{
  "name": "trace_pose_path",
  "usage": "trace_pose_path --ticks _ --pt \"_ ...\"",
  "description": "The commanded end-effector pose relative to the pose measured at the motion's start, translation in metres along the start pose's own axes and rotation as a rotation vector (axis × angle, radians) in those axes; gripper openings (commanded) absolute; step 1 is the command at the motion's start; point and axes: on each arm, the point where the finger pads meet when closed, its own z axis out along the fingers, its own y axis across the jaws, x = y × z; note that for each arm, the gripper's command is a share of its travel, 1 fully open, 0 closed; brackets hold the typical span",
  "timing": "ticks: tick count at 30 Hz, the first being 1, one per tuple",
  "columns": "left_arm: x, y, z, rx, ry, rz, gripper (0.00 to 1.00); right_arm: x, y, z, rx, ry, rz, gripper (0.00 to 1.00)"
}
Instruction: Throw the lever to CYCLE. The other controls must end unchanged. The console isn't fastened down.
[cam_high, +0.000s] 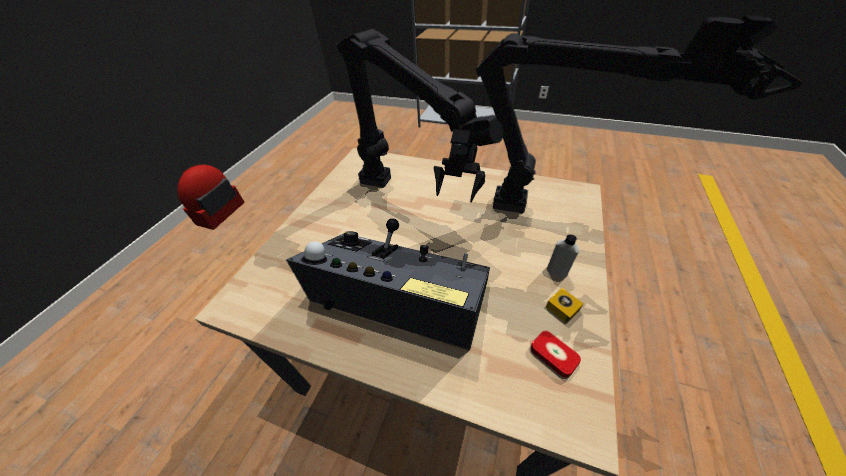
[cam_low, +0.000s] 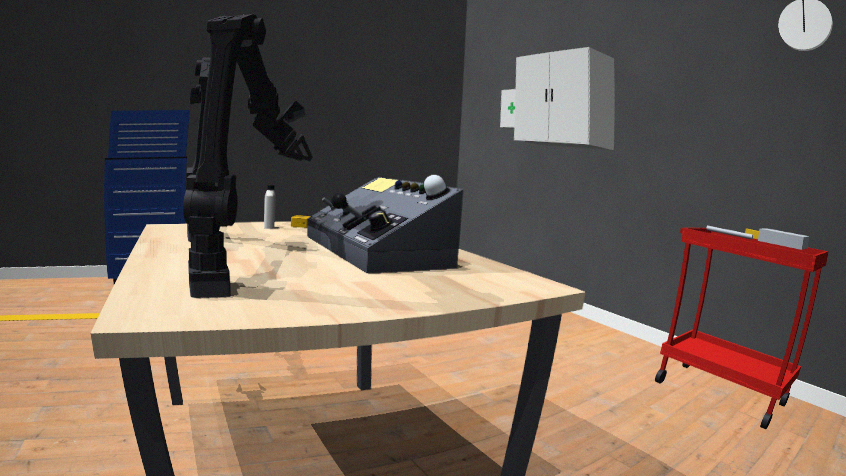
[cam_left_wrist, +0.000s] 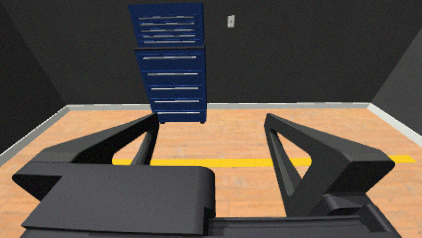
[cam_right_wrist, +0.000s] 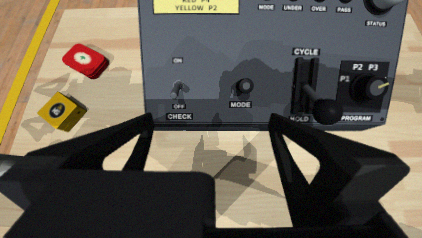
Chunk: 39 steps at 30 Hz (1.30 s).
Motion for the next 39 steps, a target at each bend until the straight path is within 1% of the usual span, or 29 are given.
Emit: trace_pose_path --ticks 1,36,37,38,39 --pt "-0.020 0.006 -0.007 -0.009 -0.031 -0.009 1.00 -0.014 0.014 -0.006 -0.020 -0.019 0.009 1.00" --pt "-0.020 0.006 -0.007 -0.009 -0.031 -0.009 1.00 0.002 0.008 0.000 -0.013 -0.013 -0.009 1.00" --pt "-0.020 0.006 -0.007 -0.009 -0.031 -0.009 1.00 0.000 0.007 -0.001 -0.015 -0.014 -0.005 1.00" --pt "-0.020 0.006 -0.007 -0.009 -0.031 -0.009 1.00 -0.015 -0.001 -0.007 -0.023 -0.024 0.022 1.00" --pt "-0.020 0.006 -0.007 -0.009 -0.031 -0.009 1.00 -0.018 -0.008 -0.004 -0.020 -0.021 0.025 1.00"
